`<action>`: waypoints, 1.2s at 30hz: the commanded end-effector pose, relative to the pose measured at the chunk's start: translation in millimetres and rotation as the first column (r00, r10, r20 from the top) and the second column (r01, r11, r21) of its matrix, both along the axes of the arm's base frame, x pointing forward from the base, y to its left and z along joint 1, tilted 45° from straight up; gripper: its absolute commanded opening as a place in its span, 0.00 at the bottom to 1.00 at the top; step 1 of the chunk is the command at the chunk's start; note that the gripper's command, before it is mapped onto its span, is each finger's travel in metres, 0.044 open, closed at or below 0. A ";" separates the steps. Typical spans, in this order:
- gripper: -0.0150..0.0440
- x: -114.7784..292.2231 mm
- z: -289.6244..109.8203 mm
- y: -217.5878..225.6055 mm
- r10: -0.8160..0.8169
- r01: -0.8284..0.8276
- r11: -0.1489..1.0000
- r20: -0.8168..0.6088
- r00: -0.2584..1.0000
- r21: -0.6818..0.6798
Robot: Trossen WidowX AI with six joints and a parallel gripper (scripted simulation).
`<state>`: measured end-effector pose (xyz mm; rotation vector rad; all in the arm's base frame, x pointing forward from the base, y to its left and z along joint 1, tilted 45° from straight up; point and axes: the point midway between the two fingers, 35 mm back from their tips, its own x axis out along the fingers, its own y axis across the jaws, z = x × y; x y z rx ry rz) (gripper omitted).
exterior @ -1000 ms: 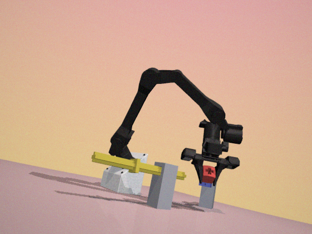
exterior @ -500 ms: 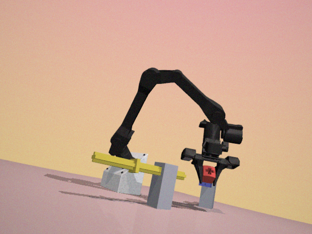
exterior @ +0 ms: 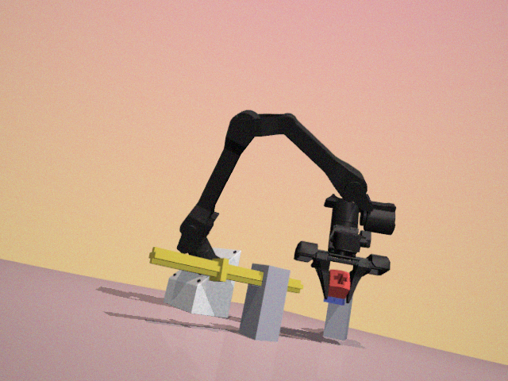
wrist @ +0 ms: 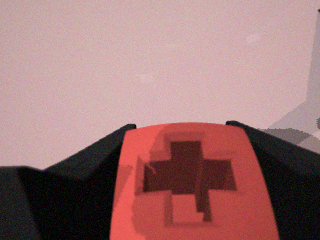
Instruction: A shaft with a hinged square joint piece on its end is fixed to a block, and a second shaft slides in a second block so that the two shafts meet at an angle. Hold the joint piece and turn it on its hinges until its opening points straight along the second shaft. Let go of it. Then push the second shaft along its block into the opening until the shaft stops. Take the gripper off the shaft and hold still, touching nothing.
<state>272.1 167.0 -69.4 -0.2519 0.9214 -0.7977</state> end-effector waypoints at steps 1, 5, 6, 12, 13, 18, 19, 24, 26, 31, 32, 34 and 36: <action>0.25 -0.4 0.3 -3.1 -0.063 0.063 0.997 0.013 0.998 0.034; 0.25 -1.0 0.9 -6.4 -0.126 0.123 0.990 0.027 0.992 0.069; 0.25 -1.2 1.0 -7.2 -0.141 0.138 0.987 0.030 0.990 0.078; 0.25 -2.5 1.5 -11.8 -0.231 0.223 0.965 0.046 0.972 0.139; 0.25 -2.8 1.6 -12.6 -0.246 0.237 0.960 0.048 0.968 0.149; 0.25 -4.3 1.7 -16.4 -0.317 0.300 0.932 0.056 0.947 0.203; 0.25 -4.7 1.7 -17.2 -0.331 0.312 0.926 0.058 0.942 0.214; 0.25 -6.7 1.5 -21.0 -0.399 0.369 0.889 0.062 0.915 0.272; 0.25 -7.6 1.3 -22.5 -0.425 0.390 0.872 0.063 0.903 0.296; 0.25 -10.0 0.8 -26.2 -0.488 0.437 0.825 0.063 0.871 0.358; 0.25 -10.5 0.6 -26.9 -0.500 0.445 0.815 0.063 0.864 0.370; 0.25 -11.6 0.3 -28.3 -0.524 0.461 0.794 0.061 0.850 0.396; 0.25 -12.7 -0.1 -29.7 -0.547 0.475 0.772 0.059 0.835 0.422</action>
